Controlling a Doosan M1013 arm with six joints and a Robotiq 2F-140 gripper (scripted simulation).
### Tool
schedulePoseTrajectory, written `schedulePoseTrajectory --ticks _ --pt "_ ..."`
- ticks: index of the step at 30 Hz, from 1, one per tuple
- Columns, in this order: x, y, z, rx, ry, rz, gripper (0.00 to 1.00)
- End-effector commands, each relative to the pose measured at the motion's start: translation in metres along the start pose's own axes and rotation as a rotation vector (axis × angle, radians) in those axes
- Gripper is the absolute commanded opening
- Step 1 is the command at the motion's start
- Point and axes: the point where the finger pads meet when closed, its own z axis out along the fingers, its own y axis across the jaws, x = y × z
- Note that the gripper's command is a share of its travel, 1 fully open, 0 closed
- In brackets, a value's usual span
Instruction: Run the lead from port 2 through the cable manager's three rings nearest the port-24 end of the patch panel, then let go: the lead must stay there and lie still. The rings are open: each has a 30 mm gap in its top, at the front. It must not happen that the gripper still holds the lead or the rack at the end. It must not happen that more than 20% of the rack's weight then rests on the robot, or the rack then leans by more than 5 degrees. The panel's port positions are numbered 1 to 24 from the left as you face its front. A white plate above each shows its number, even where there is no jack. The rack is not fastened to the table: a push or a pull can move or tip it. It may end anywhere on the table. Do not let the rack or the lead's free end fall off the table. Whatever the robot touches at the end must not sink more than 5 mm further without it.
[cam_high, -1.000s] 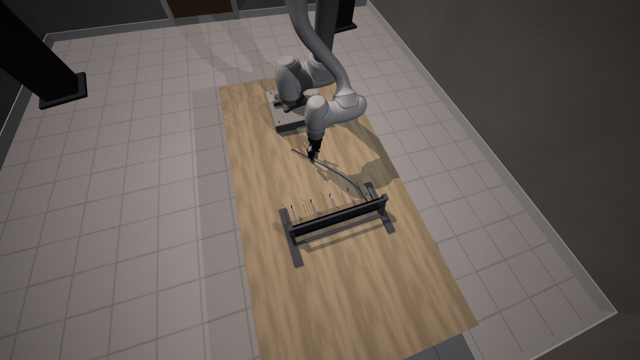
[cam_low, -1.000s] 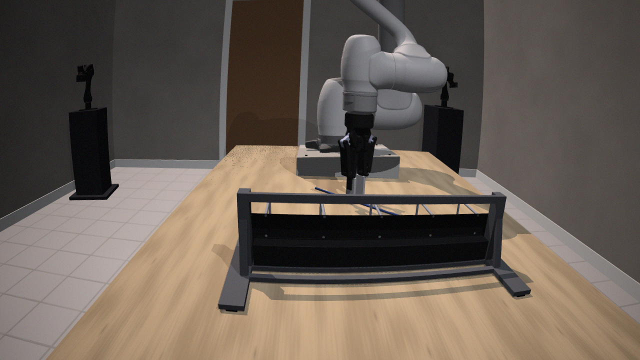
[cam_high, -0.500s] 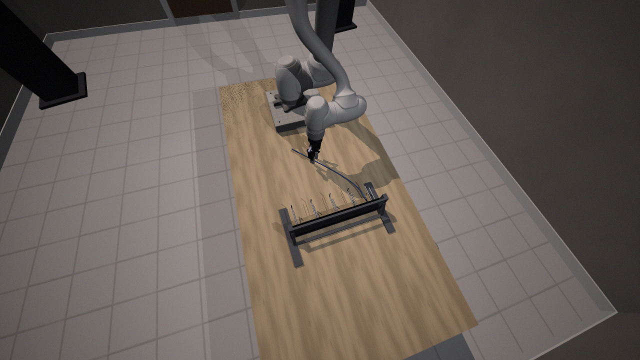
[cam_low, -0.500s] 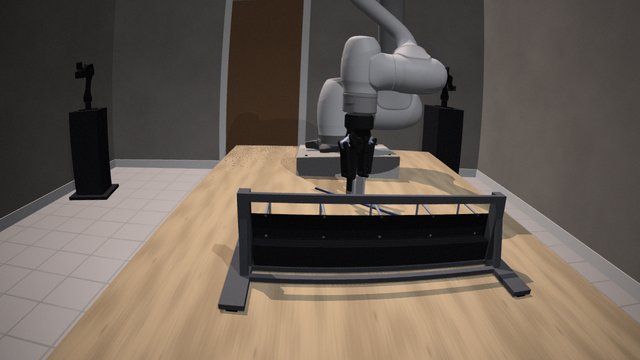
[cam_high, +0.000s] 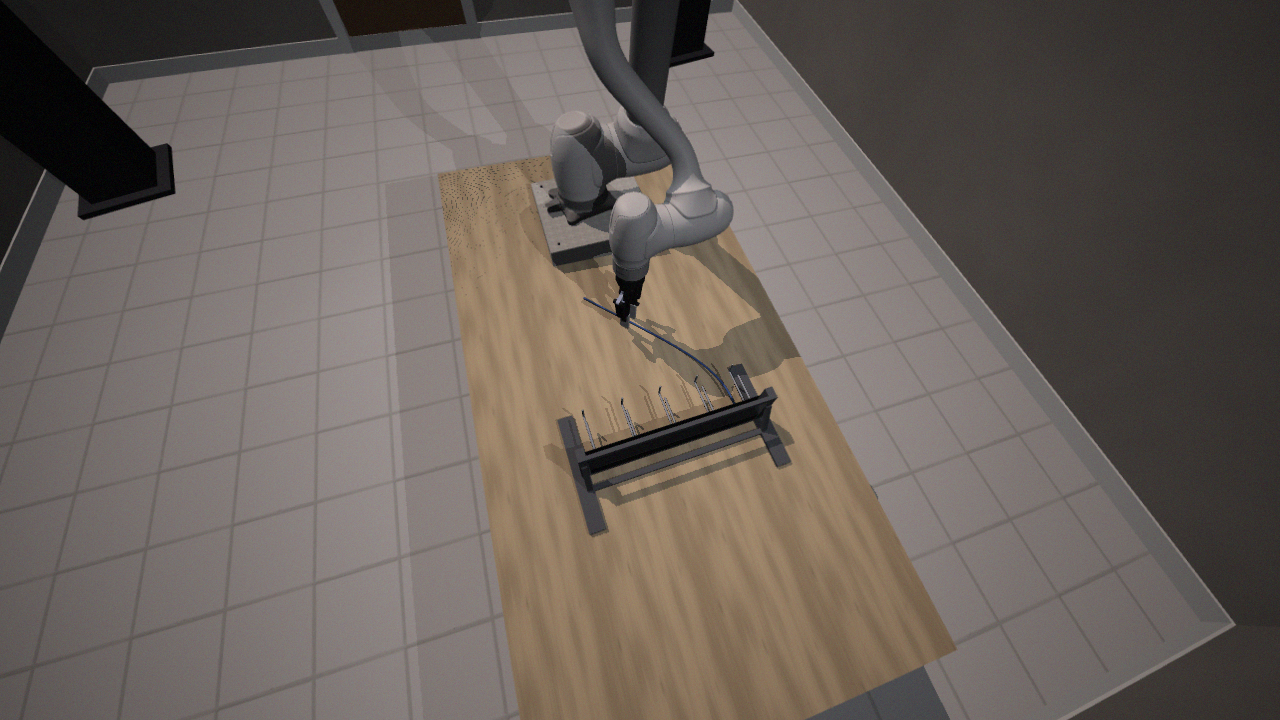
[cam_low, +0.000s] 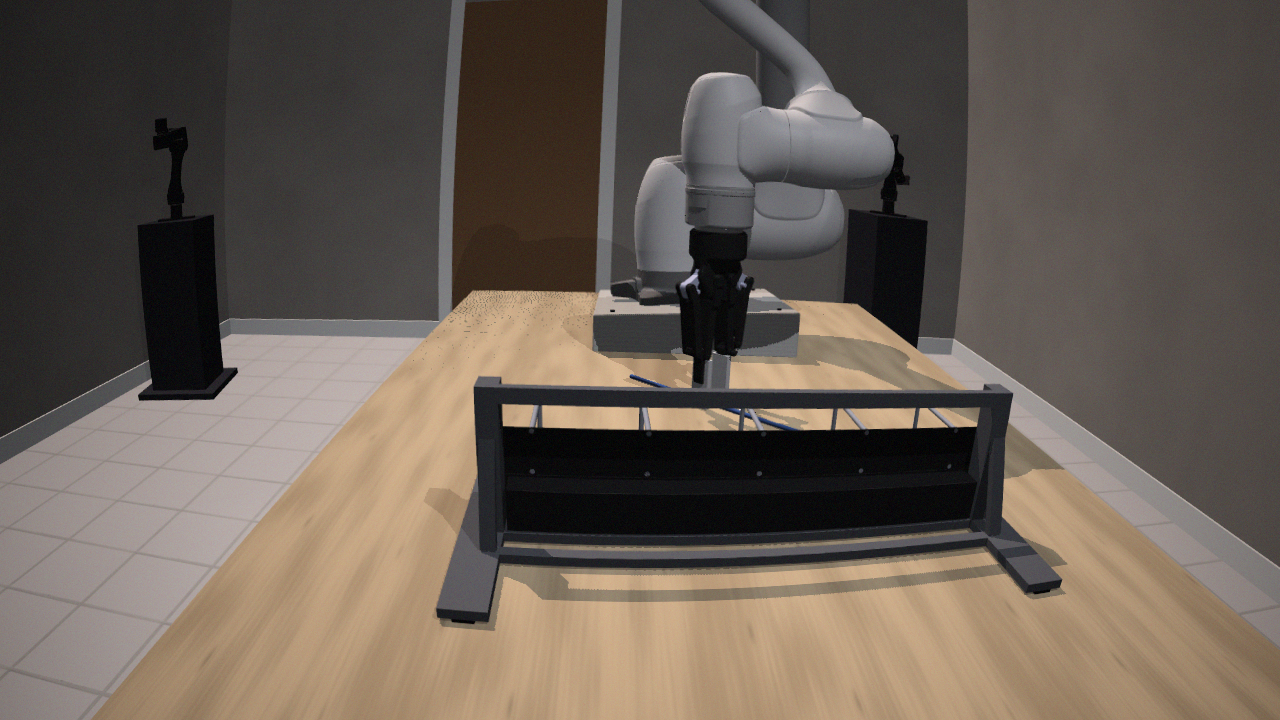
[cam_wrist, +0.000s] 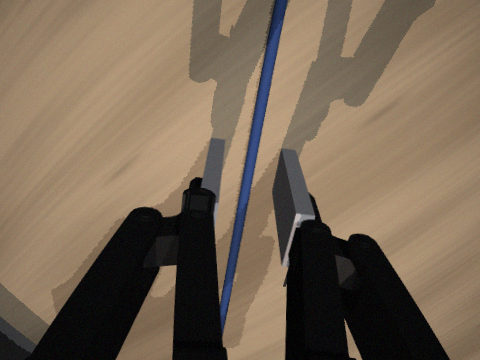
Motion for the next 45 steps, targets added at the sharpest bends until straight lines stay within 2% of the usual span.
schedulePoseTrajectory --ticks 1,33,34,45 --pt "0.0000 0.0000 0.0000 0.000 0.000 0.000 0.20" --pt "0.0000 0.0000 0.0000 0.000 0.000 0.000 0.20" --pt "0.0000 0.0000 0.0000 0.000 0.000 0.000 0.00" --pt "0.0000 0.0000 0.0000 0.000 0.000 0.000 0.00"
